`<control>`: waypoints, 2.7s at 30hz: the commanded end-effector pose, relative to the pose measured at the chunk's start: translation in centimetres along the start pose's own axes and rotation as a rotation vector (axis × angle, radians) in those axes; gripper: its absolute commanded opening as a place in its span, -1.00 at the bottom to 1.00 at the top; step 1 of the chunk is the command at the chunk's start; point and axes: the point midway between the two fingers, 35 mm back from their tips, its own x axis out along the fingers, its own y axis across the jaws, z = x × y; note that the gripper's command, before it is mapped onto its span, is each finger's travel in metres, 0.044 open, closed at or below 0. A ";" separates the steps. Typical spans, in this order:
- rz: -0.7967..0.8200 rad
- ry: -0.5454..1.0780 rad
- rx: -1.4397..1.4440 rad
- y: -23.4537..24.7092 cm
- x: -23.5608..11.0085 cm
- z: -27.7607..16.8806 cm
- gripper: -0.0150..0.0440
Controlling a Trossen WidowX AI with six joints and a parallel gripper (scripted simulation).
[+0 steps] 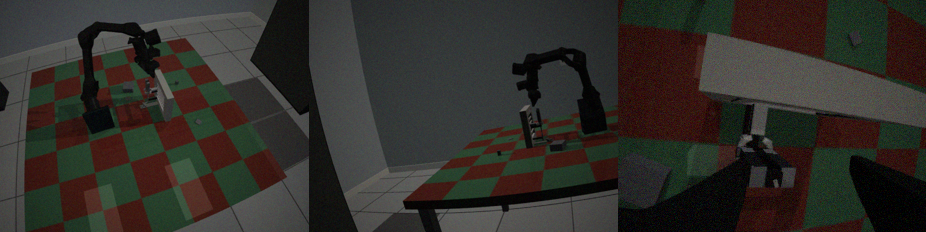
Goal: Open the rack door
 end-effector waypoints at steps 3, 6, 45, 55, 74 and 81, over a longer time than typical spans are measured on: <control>0.117 0.086 0.065 -0.2 0.5 -0.8 0.49; 0.177 0.126 0.104 -0.2 0.6 -1.1 0.49; 0.330 0.212 0.213 1.1 4.6 -2.2 0.49; 0.332 0.211 0.211 1.7 6.1 -2.6 0.49; 0.334 0.210 0.209 2.1 7.0 -2.8 -0.23; 0.334 0.210 0.209 2.1 7.0 -2.8 -0.39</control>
